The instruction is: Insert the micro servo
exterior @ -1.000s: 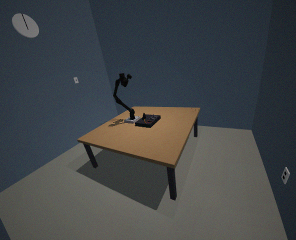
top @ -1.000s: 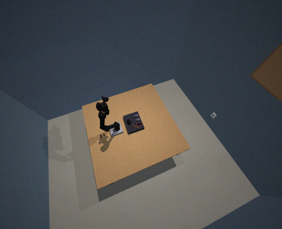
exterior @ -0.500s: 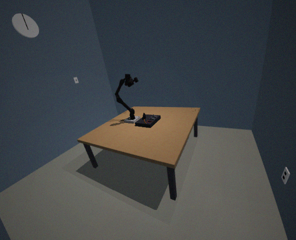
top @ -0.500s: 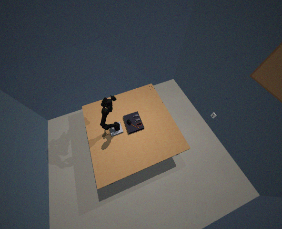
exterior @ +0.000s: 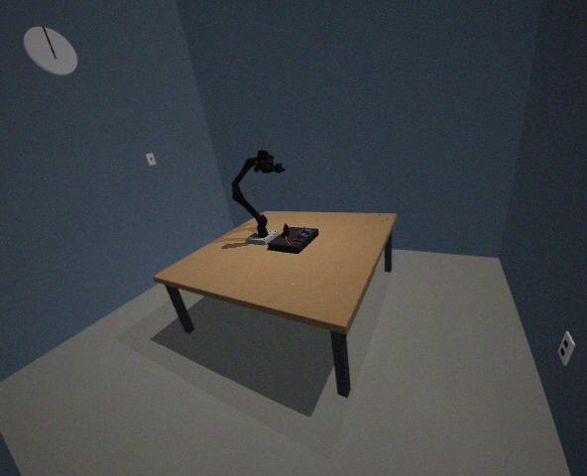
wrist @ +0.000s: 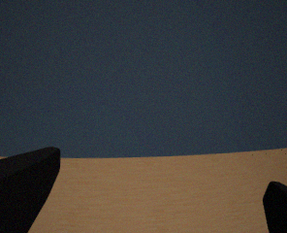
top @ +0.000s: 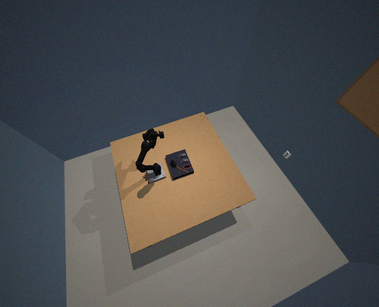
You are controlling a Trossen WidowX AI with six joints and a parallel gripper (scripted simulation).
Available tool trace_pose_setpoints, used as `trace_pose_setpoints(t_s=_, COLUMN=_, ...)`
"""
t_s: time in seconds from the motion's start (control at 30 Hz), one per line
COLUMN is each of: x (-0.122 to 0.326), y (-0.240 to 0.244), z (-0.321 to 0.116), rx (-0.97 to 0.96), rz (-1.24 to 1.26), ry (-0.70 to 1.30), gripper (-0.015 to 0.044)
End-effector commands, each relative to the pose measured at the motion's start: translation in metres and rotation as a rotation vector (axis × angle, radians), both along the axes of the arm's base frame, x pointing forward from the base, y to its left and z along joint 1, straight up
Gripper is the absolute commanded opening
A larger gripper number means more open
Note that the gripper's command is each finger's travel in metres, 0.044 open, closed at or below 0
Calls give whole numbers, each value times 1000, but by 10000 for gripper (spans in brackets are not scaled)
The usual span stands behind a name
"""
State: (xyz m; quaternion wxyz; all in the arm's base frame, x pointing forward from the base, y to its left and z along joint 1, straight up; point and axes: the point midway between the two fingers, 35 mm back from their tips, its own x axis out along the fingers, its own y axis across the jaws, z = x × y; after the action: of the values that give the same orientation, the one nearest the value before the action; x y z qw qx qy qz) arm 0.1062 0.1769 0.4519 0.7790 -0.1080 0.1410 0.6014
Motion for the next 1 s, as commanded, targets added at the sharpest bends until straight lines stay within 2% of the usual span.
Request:
trace_pose_setpoints(t_s=0.0, x=17, y=-1, z=-17, rx=-26, rz=-87, ry=107, gripper=440)
trace_pose_setpoints(t_s=0.97, x=109, y=-45, z=-137, rx=-119, rz=-790, ry=803, gripper=440)
